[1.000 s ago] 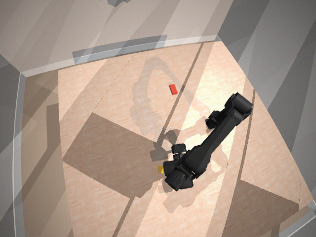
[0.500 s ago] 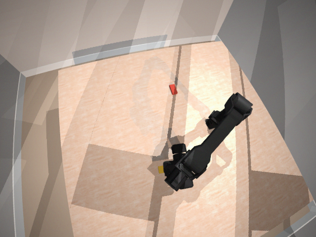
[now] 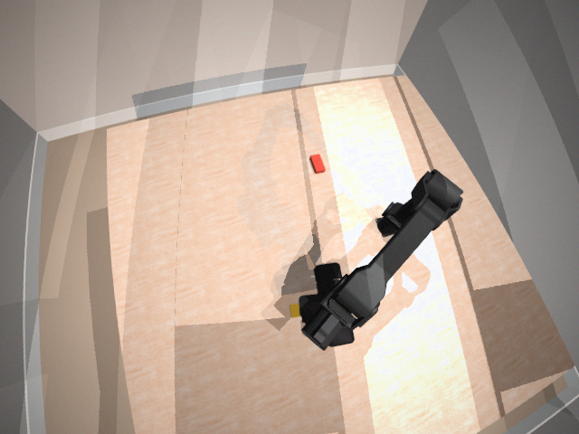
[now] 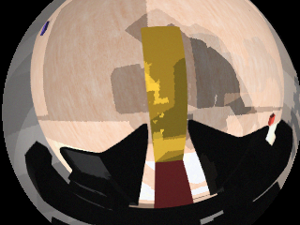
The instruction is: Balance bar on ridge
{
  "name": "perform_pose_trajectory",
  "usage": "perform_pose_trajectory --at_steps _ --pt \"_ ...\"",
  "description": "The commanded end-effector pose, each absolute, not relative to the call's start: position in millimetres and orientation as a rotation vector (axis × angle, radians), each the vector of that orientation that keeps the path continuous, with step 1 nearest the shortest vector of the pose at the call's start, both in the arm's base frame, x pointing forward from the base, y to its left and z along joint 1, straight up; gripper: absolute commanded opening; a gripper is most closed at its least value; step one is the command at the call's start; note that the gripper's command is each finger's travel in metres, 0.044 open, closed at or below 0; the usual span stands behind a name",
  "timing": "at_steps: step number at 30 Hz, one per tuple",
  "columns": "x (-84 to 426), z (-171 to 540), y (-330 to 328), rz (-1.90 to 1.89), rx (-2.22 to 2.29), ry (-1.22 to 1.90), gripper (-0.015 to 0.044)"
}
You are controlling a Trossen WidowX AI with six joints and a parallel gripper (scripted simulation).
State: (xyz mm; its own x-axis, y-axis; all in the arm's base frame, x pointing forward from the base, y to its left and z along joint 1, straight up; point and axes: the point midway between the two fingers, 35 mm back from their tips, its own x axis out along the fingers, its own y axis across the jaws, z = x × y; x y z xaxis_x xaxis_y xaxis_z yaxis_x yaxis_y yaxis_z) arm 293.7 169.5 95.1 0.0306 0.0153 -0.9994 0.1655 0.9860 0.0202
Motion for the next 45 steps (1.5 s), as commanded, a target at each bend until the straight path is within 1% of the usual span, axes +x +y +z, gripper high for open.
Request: perform_pose_trajectory --at_steps 1,7,8,12,20,45 --pt "293.6 95.0 169.4 -0.117 0.144 1.538 0.0264" --pt "293.6 95.0 169.4 -0.117 0.144 1.538 0.0421" --pt "293.6 95.0 169.4 -0.117 0.144 1.538 0.044" --pt "294.7 103.2 170.1 -0.117 0.144 1.538 0.044" --pt "291.6 192.9 168.3 -0.116 0.144 1.538 0.044" --pt "291.2 195.0 168.1 -0.116 0.144 1.538 0.044"
